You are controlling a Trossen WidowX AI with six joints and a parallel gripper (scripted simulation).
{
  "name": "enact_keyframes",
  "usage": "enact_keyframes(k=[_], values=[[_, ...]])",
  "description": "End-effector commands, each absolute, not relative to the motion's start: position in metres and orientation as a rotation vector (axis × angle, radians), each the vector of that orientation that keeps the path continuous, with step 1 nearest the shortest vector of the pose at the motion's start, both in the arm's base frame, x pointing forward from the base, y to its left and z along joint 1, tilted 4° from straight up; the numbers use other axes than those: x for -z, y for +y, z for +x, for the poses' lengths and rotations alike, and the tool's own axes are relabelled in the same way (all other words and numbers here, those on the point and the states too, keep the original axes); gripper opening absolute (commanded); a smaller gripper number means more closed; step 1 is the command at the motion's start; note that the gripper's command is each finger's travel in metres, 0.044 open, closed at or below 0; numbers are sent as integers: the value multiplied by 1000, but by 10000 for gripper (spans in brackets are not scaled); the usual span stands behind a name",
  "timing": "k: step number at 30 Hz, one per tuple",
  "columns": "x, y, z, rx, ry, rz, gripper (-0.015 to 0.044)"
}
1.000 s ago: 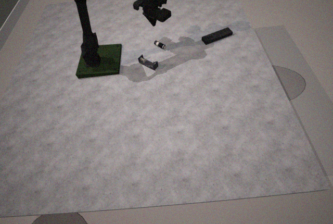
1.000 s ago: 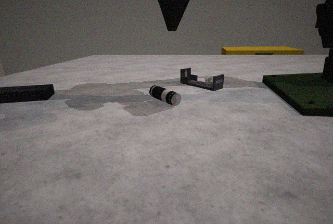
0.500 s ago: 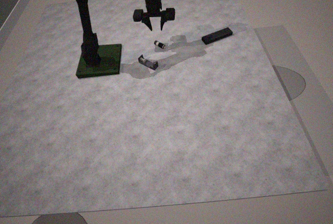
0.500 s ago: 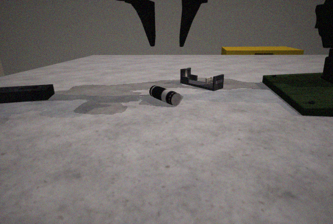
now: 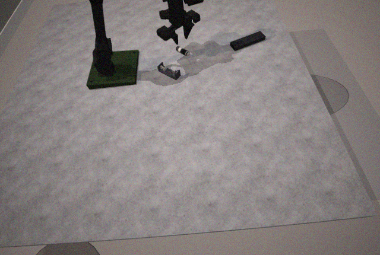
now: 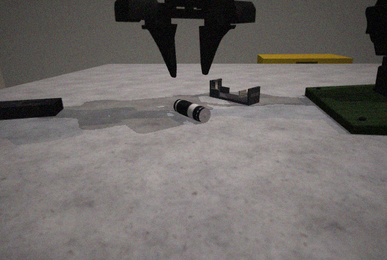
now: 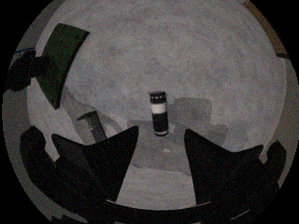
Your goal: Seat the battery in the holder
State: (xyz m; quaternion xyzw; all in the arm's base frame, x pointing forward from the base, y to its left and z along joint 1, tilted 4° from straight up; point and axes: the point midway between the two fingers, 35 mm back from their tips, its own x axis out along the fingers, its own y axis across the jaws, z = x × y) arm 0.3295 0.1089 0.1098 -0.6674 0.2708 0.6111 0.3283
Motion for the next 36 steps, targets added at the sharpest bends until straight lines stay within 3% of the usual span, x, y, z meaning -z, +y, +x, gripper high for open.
enact_keyframes(k=[1,36], values=[[-98,107,331,-1717,591,-1858,235],[-54,109,335,-1717,591,-1858,235]])
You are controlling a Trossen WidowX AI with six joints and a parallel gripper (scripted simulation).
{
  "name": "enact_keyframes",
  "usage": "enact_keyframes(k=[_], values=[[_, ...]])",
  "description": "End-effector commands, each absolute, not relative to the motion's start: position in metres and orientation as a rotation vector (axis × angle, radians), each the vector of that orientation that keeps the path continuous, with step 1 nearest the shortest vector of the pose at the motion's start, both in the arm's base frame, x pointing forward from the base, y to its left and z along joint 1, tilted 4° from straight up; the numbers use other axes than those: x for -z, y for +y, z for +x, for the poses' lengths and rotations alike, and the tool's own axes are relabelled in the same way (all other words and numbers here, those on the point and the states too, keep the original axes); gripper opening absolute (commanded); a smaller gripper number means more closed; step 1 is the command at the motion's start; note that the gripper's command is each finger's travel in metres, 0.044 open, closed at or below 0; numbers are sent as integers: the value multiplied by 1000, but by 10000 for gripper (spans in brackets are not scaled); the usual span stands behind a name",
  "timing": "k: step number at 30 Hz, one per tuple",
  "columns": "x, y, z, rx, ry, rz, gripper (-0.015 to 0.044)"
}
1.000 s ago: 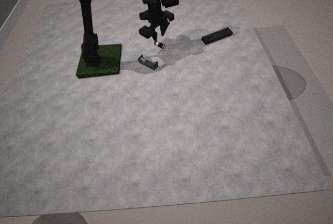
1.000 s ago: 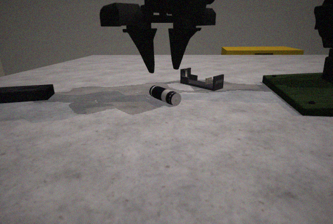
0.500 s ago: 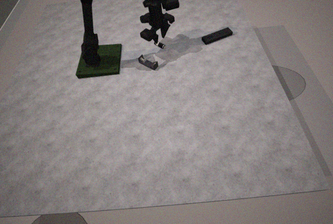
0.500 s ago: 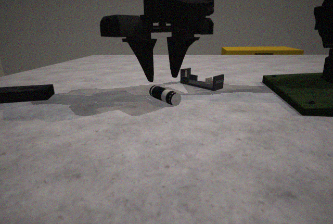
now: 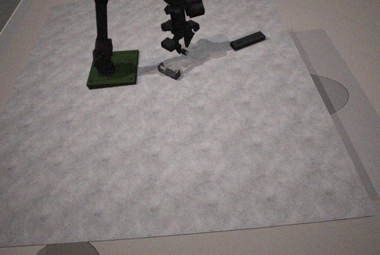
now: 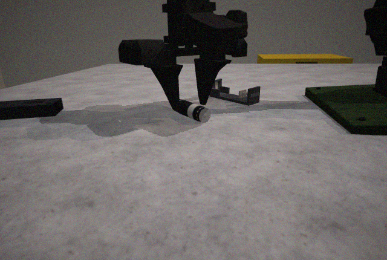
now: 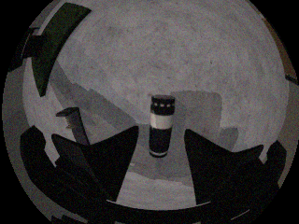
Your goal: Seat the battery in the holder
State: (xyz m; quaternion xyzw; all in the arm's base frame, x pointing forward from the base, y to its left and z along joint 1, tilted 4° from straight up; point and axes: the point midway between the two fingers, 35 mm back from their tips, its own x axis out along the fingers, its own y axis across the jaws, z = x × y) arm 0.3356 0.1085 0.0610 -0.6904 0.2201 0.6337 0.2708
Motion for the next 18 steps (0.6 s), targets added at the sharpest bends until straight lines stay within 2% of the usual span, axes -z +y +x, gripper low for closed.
enact_keyframes(k=[1,5,10,18], values=[[-52,109,335,-1717,591,-1858,235],[-48,109,335,-1717,591,-1858,235],[-48,109,335,-1717,591,-1858,104],[-48,109,335,-1717,591,-1858,74]])
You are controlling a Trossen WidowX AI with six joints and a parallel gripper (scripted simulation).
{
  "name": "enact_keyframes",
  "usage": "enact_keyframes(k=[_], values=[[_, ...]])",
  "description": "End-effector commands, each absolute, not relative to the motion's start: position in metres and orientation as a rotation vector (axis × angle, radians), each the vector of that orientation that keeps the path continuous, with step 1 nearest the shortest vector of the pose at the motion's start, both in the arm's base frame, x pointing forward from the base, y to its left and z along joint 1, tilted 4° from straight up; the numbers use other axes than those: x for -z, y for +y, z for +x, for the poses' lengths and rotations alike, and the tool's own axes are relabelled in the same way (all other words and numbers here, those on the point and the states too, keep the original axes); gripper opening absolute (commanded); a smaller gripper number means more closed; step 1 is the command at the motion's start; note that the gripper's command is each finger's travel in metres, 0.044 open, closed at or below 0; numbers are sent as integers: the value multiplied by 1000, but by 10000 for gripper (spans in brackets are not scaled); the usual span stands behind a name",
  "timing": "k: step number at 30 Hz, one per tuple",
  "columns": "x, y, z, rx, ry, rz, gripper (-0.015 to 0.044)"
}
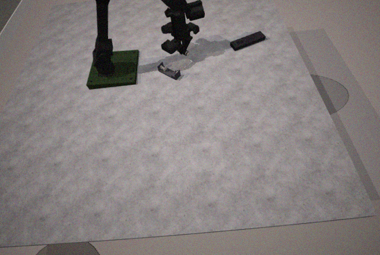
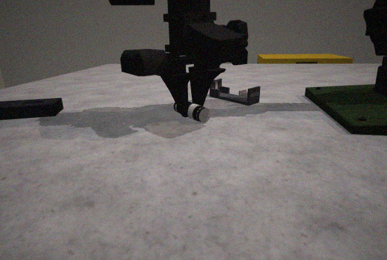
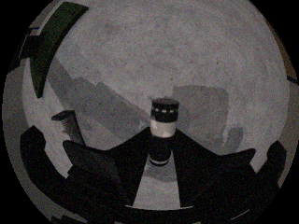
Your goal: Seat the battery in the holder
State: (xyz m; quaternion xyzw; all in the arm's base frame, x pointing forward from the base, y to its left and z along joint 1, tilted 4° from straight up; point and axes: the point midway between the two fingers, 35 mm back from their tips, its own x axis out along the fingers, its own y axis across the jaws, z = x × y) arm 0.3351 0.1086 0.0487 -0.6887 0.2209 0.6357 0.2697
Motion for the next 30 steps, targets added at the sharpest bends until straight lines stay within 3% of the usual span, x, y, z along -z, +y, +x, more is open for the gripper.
enact_keyframes(k=[1,14,30], values=[[-48,109,335,-1717,591,-1858,74],[-98,105,330,-1717,591,-1859,74],[-114,-15,277,-1769,557,-1923,74]])
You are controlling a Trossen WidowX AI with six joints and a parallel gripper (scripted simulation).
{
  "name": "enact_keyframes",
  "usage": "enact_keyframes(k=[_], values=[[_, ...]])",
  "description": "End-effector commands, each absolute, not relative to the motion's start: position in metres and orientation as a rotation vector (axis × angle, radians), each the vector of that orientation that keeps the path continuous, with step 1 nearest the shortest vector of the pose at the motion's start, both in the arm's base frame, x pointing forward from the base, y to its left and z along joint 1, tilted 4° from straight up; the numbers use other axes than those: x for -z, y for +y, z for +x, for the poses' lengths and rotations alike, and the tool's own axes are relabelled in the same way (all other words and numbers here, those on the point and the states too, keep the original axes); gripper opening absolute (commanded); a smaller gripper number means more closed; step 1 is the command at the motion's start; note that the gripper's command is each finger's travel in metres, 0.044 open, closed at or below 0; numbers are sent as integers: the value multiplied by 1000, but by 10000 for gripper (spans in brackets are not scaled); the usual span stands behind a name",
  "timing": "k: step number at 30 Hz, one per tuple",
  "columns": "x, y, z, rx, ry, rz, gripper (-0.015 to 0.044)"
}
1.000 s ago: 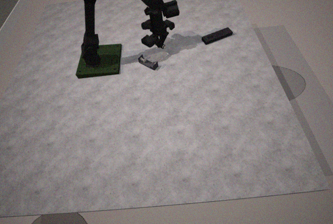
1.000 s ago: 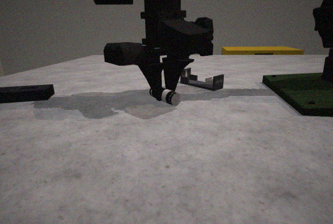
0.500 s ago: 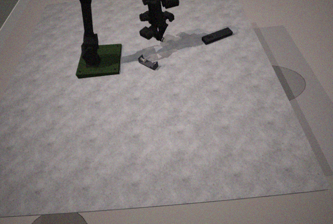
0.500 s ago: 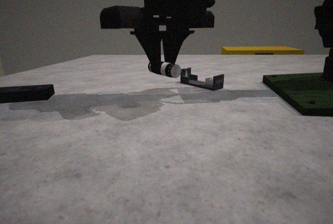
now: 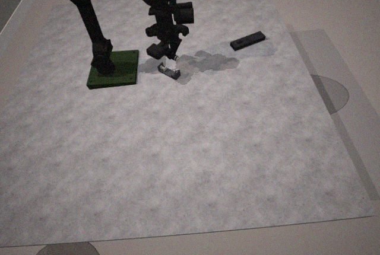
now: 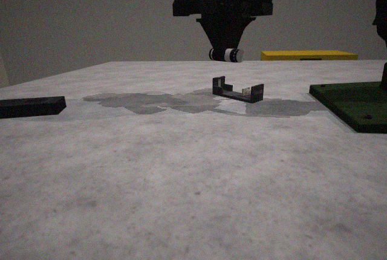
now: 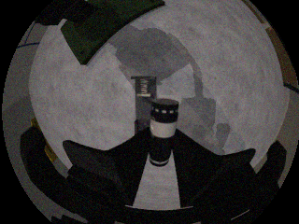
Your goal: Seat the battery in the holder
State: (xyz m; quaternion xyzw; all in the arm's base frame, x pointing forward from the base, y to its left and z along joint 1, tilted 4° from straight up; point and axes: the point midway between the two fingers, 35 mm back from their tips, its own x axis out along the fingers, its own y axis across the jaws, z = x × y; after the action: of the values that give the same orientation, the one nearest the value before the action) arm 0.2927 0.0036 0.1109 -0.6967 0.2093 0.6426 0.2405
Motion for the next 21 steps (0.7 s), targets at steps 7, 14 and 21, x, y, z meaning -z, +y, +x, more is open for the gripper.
enact_keyframes(k=[7,14,21], values=[[-112,-18,274,-1771,559,-1934,74],[-98,-19,279,-1695,593,-2021,74],[-84,-19,282,-1610,630,-2104,74]])
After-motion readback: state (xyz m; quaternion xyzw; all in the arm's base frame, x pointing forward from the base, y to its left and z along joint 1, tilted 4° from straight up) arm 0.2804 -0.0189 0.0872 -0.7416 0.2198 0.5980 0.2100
